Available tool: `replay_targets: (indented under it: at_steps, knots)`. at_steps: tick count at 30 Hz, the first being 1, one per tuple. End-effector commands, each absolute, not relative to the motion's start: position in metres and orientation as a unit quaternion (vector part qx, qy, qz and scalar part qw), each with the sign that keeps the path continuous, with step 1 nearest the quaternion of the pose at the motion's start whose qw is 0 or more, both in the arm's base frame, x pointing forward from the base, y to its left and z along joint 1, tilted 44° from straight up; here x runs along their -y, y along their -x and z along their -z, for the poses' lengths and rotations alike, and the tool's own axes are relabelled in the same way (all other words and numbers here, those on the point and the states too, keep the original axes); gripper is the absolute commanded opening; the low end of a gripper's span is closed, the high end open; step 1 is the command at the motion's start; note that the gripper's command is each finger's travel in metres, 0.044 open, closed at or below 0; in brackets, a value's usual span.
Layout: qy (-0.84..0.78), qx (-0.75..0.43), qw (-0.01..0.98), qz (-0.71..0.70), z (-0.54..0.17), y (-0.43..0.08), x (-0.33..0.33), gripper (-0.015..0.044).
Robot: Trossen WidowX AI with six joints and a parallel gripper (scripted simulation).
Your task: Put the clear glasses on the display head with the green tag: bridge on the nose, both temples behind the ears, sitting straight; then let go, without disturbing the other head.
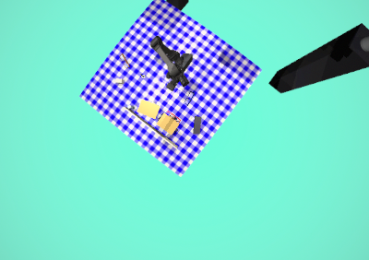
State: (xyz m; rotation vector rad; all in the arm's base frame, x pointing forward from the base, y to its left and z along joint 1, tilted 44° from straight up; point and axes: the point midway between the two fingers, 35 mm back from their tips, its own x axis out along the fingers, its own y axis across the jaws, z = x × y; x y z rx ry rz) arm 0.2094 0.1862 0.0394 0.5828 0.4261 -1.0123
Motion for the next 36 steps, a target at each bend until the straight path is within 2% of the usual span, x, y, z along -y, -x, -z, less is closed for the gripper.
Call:
replay_targets:
  at_steps: [1, 24, 36]
  knots:
    - [-0.259, -0.217, 0.801, 0.494, -0.044, -0.217, -0.175, 0.0]
    - [-0.203, -0.344, 0.702, 0.59, -0.069, -0.254, -0.087, 0.0]
    - [-0.205, -0.347, 0.703, 0.586, -0.059, -0.255, -0.076, 0.0]
